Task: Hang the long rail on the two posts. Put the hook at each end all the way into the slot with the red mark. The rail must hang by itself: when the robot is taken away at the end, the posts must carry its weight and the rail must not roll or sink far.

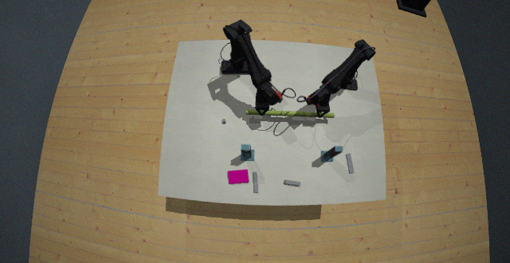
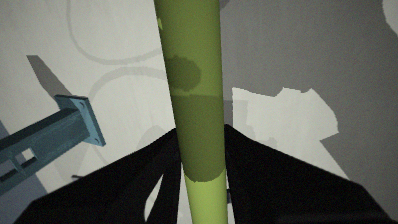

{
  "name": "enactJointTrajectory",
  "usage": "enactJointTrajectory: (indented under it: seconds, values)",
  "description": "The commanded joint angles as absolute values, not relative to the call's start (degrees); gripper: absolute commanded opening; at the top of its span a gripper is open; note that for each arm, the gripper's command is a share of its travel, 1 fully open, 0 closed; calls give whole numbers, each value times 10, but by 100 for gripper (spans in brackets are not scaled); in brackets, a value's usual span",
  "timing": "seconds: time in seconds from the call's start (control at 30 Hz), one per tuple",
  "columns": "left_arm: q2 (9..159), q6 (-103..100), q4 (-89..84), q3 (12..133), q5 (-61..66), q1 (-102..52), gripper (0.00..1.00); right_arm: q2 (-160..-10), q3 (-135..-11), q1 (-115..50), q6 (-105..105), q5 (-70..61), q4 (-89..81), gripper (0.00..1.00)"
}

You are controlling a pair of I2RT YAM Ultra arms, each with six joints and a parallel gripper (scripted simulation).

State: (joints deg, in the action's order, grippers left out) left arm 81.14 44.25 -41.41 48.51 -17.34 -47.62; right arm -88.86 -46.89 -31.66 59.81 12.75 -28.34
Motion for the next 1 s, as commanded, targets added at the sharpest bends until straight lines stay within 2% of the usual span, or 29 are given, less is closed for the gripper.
enactJointTrajectory:
  seconds: [0.0, 0.3, 0.53, 0.97]
  values:
    - [779, 433, -356, 460, -245, -494, 19, -856, -441, -329, 596, 183, -205, 19]
    - [747, 420, -234, 373, -363, -551, 19, -823, -335, -366, 604, 267, -29, 19]
    - [743, 425, -174, 339, -410, -569, 19, -824, -296, -378, 617, 299, 57, 19]
    - [788, 460, 60, 236, -533, -615, 19, -913, -194, -407, 665, 377, 368, 19]
